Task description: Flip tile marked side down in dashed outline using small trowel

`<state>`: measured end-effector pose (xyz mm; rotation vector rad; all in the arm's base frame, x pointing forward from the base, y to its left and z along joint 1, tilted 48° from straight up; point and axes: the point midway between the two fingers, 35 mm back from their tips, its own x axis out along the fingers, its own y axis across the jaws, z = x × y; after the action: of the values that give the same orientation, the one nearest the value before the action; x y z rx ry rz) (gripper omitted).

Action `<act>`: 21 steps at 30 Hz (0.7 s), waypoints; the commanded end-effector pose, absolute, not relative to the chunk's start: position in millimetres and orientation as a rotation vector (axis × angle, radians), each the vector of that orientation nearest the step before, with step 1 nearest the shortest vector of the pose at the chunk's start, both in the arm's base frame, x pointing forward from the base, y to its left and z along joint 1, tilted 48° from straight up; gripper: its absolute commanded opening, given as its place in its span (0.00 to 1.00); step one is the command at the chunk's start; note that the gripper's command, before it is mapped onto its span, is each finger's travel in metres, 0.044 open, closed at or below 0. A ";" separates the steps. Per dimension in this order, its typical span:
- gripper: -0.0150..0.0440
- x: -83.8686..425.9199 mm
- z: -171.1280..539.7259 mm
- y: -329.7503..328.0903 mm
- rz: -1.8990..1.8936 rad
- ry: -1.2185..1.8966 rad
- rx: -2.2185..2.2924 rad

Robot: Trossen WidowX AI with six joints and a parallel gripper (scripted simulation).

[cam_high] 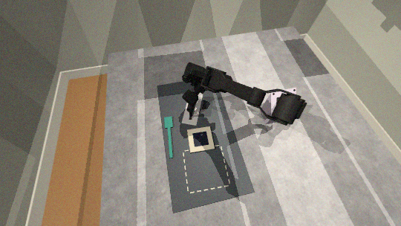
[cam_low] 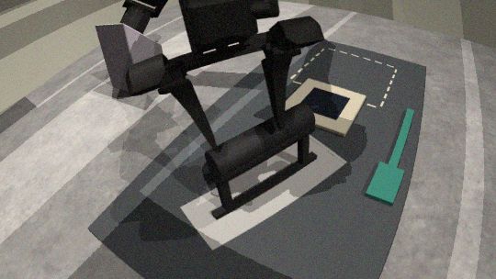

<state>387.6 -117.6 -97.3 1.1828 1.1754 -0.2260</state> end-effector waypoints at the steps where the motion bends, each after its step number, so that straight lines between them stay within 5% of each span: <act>1: 0.76 384.4 -96.4 -115.3 -0.308 1.143 1.285; 21: 0.76 375.8 -88.4 -92.4 -0.640 0.872 1.888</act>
<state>377.6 -95.3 -90.0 1.8097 0.9122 -0.6025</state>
